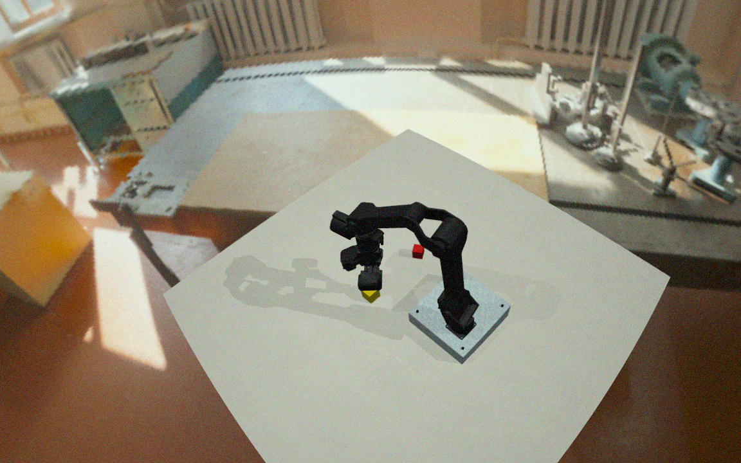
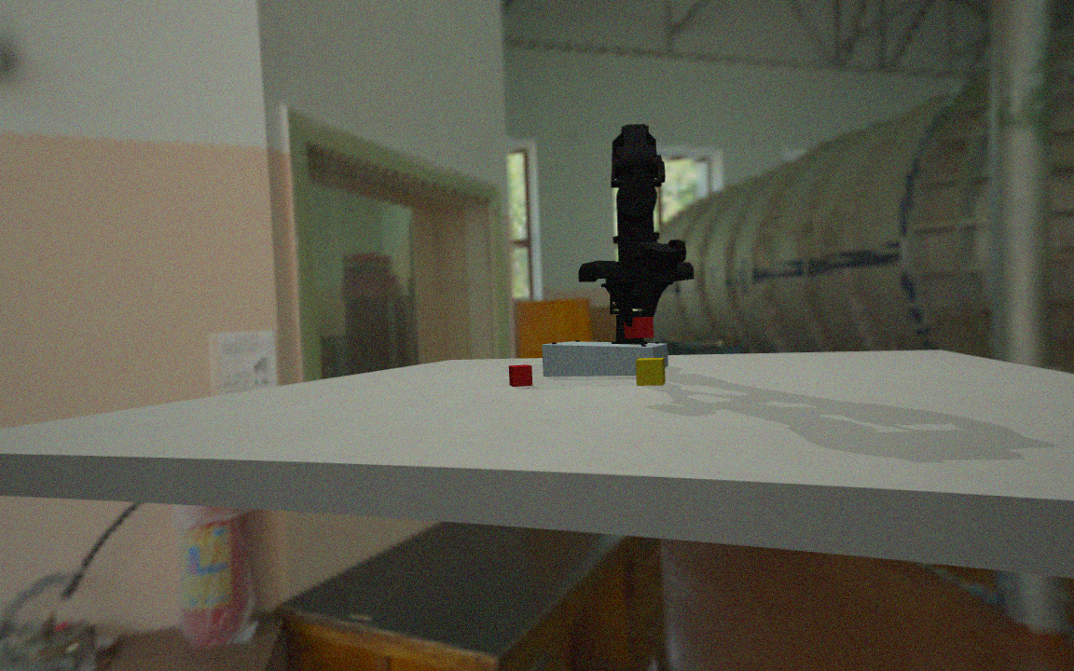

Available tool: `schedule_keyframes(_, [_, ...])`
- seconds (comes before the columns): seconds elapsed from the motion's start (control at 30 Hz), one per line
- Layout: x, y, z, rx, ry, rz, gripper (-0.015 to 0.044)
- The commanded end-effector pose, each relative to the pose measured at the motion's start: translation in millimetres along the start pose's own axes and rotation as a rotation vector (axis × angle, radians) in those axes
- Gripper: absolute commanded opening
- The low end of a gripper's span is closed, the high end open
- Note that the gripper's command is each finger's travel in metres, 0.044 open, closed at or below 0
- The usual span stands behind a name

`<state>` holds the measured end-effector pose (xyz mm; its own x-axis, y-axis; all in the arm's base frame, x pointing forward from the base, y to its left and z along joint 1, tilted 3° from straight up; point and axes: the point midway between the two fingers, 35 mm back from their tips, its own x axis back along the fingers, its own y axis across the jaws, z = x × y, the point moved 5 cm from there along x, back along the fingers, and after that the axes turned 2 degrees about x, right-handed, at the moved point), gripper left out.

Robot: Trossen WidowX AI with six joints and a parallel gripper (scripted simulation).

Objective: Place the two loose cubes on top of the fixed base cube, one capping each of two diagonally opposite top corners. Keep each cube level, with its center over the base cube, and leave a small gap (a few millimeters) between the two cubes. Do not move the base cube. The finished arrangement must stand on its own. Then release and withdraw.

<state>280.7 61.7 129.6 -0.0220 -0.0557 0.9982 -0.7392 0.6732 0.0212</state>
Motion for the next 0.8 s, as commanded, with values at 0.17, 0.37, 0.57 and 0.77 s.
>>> schedule_keyframes(0.17, [-3.5, 2.0, 0.7, 0.031, 0.006, -0.008, 0.0105])
schedule_keyframes(0.37, [-6.6, 2.0, 0.5, 0.031, 0.006, -0.008, 0.0105])
schedule_keyframes(0.57, [-19.8, 2.4, -0.1, 0.035, 0.006, -0.009, 0.0105])
schedule_keyframes(0.77, [-29.4, 3.0, -0.1, 0.038, 0.006, -0.009, 0.0105])
